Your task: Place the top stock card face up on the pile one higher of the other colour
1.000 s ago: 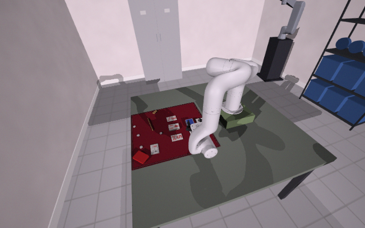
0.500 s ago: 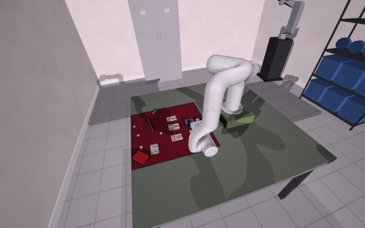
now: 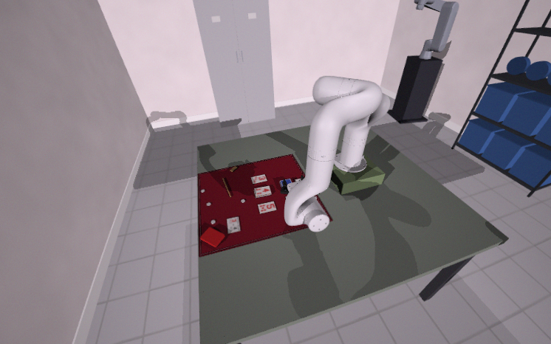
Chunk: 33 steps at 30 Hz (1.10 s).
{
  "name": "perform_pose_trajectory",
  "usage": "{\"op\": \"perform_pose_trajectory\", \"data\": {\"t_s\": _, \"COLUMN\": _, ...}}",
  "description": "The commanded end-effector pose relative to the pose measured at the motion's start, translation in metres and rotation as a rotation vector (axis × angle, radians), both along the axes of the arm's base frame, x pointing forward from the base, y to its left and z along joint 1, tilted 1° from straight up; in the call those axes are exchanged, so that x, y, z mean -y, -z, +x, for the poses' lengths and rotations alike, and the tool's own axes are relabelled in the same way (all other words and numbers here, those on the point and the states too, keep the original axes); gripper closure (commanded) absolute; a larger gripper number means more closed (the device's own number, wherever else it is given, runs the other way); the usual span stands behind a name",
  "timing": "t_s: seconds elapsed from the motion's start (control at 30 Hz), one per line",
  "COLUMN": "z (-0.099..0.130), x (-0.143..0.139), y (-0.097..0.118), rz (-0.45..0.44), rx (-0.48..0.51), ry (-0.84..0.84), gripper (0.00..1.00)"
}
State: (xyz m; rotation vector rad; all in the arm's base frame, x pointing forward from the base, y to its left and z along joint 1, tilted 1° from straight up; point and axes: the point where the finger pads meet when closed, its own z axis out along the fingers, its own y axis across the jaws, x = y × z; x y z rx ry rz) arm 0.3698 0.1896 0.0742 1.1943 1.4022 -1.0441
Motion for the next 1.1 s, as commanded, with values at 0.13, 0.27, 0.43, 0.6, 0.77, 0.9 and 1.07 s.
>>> {"op": "perform_pose_trajectory", "data": {"t_s": 0.13, "z": 0.0006, "x": -0.0008, "y": -0.0007, "rz": 0.173, "rx": -0.024, "ry": 0.002, "gripper": 0.00}}
{"op": "perform_pose_trajectory", "data": {"t_s": 0.27, "z": 0.0006, "x": -0.0008, "y": -0.0007, "rz": 0.267, "rx": -0.038, "ry": 0.004, "gripper": 0.00}}
{"op": "perform_pose_trajectory", "data": {"t_s": 0.43, "z": 0.0006, "x": -0.0009, "y": -0.0007, "rz": 0.410, "rx": -0.059, "ry": 0.005, "gripper": 0.00}}
{"op": "perform_pose_trajectory", "data": {"t_s": 0.6, "z": 0.0006, "x": -0.0007, "y": -0.0006, "rz": 0.569, "rx": -0.083, "ry": 0.008, "gripper": 0.00}}
{"op": "perform_pose_trajectory", "data": {"t_s": 0.77, "z": 0.0005, "x": -0.0007, "y": -0.0005, "rz": 0.738, "rx": -0.109, "ry": 0.011, "gripper": 0.00}}
{"op": "perform_pose_trajectory", "data": {"t_s": 0.9, "z": 0.0004, "x": -0.0007, "y": -0.0005, "rz": 0.824, "rx": -0.122, "ry": 0.012, "gripper": 0.00}}
{"op": "perform_pose_trajectory", "data": {"t_s": 1.07, "z": 0.0003, "x": -0.0008, "y": -0.0005, "rz": 0.998, "rx": -0.148, "ry": 0.015, "gripper": 0.00}}
